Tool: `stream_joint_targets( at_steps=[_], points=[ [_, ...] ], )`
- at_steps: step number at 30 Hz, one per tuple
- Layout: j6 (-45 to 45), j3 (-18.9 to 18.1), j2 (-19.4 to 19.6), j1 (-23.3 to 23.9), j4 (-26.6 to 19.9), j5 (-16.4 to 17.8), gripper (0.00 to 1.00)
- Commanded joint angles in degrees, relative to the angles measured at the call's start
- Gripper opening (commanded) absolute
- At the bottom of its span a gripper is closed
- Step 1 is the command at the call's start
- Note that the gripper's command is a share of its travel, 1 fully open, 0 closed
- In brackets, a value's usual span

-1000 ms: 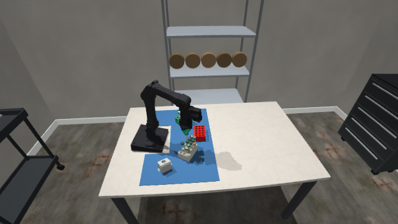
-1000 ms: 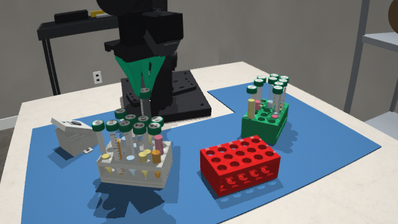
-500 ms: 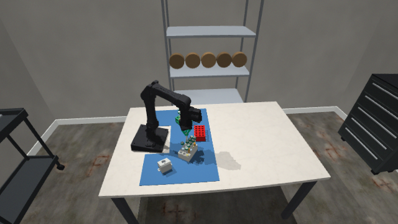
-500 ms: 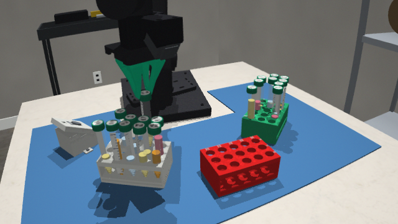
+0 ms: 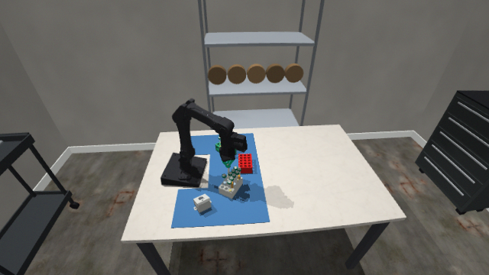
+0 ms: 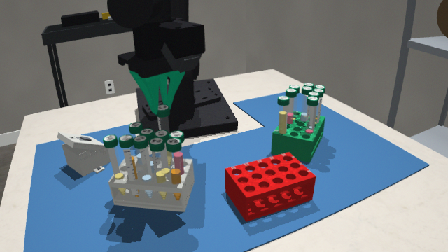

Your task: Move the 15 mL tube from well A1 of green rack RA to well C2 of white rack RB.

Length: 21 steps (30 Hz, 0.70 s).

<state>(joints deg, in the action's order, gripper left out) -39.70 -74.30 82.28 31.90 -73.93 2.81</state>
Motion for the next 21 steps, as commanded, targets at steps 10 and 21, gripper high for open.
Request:
stream_joint_targets(
  at_steps=[10,21],
  points=[
    [-0.12,0.90,-0.76,0.13,1.49,0.10,0.00],
    [-0.17,2.33,-0.94,0.18,2.73,0.11,0.00]
  ],
)
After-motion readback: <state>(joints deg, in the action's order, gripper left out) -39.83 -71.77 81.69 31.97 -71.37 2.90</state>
